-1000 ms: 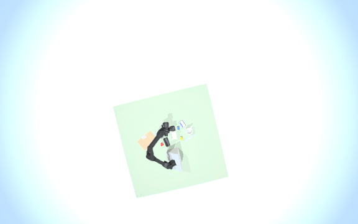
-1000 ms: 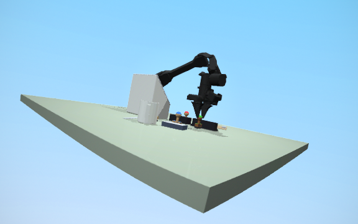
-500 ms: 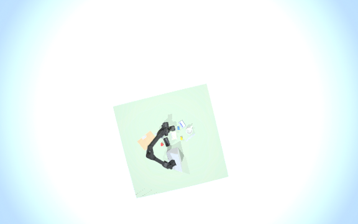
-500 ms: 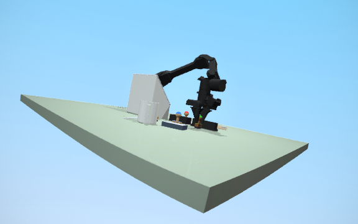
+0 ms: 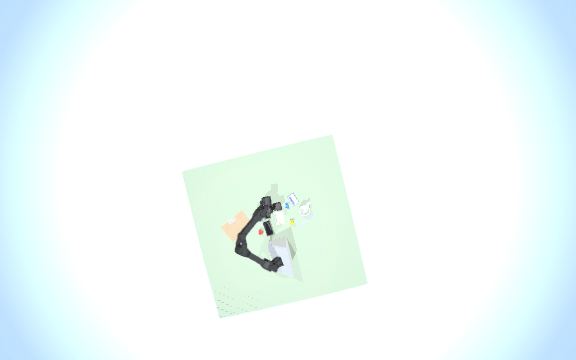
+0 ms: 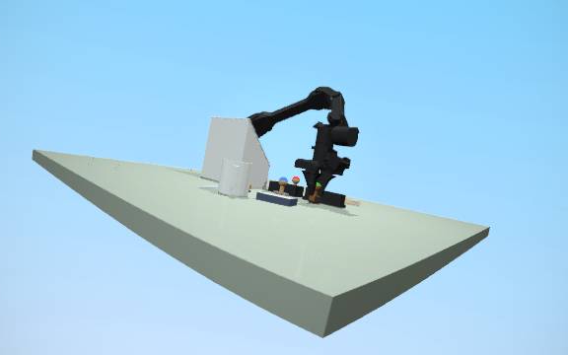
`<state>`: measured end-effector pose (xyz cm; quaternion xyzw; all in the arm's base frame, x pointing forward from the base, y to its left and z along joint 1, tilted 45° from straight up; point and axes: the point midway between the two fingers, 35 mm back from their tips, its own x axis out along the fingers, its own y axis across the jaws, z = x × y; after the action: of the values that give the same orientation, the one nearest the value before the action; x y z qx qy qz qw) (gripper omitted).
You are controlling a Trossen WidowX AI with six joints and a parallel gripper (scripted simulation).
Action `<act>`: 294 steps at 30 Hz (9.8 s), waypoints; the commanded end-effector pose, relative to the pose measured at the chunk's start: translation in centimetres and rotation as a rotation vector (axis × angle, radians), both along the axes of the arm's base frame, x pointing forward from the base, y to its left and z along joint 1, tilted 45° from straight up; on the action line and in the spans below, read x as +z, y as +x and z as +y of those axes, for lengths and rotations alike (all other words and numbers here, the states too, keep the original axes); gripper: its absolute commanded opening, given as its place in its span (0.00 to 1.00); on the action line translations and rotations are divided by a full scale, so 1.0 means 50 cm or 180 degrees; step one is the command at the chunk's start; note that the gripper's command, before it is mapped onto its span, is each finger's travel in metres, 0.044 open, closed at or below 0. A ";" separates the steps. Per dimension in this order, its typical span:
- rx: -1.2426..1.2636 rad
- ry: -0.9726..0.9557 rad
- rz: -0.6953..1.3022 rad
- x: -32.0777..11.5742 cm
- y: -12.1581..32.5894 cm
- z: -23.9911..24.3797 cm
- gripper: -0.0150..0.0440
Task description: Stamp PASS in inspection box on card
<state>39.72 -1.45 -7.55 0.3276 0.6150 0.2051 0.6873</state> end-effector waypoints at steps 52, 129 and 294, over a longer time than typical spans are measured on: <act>0.0009 0.0016 0.0019 -0.003 -0.002 0.006 0.61; -0.0001 0.0000 0.0001 0.002 0.000 -0.002 0.25; -0.0005 0.0016 0.0009 0.269 -0.098 0.095 0.25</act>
<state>35.24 2.70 5.61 0.3272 0.6144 0.2049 0.6881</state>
